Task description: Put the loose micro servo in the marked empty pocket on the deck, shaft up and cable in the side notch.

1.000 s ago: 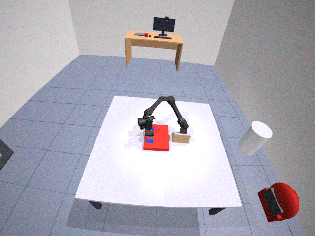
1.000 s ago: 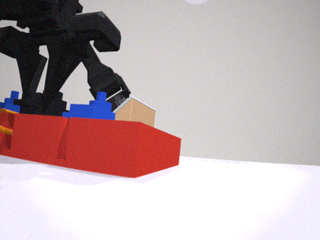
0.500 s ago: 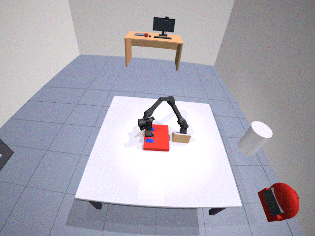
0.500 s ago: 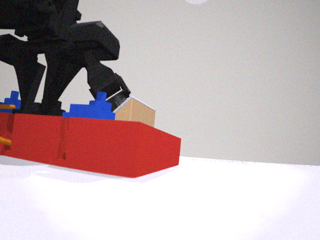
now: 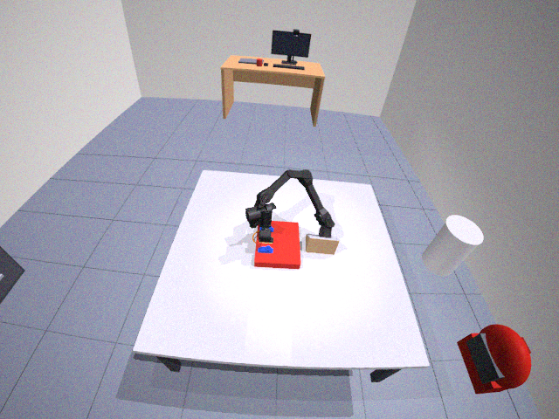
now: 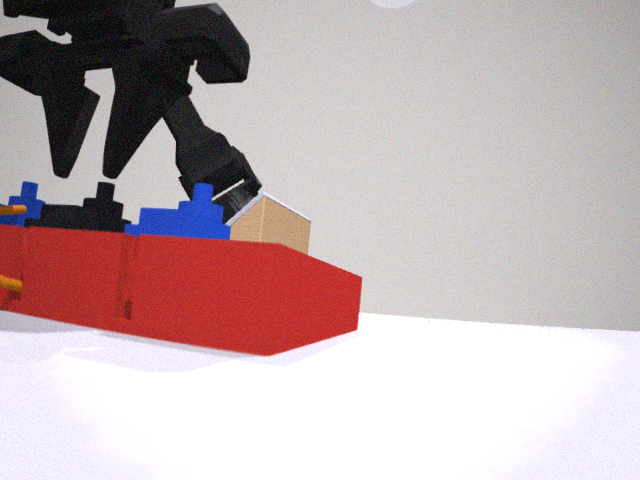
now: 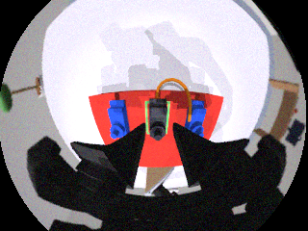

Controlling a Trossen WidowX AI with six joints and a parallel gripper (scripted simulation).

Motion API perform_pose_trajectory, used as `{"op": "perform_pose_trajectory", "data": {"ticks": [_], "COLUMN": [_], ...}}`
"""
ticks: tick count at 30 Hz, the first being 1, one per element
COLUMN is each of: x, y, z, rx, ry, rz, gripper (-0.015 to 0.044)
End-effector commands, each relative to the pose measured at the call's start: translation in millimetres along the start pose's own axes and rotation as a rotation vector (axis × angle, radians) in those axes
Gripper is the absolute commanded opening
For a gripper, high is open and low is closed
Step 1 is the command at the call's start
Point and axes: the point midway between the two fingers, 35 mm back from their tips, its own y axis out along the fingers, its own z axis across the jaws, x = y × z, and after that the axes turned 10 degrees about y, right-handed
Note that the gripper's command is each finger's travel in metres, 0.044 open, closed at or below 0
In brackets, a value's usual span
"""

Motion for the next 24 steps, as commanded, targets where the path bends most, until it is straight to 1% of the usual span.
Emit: {"op": "perform_pose_trajectory", "data": {"ticks": [1, 2, 5, 10, 11, 19, 21, 24], "x": [0, -2, -22, -91, -100, -102, -102, -101], "y": [-5, -4, -20, -63, -67, -70, -79, -103], "z": [0, 0, 0, -12, -15, -16, -15, -16], "rx": [0.007, 0.002, 0.008, 0.01, 0.009, 0.008, 0.009, 0.011], "ry": [0.01, 0.001, 0.001, 0.004, 0.005, 0.005, 0.005, 0.003], "rz": [0.001, -0.002, -0.001, 0.006, 0.006, 0.006, 0.004, -0.002], "gripper": [0.0188, 0.0214, 0.0292, 0.0424, 0.044, 0.044, 0.044, 0.044]}}
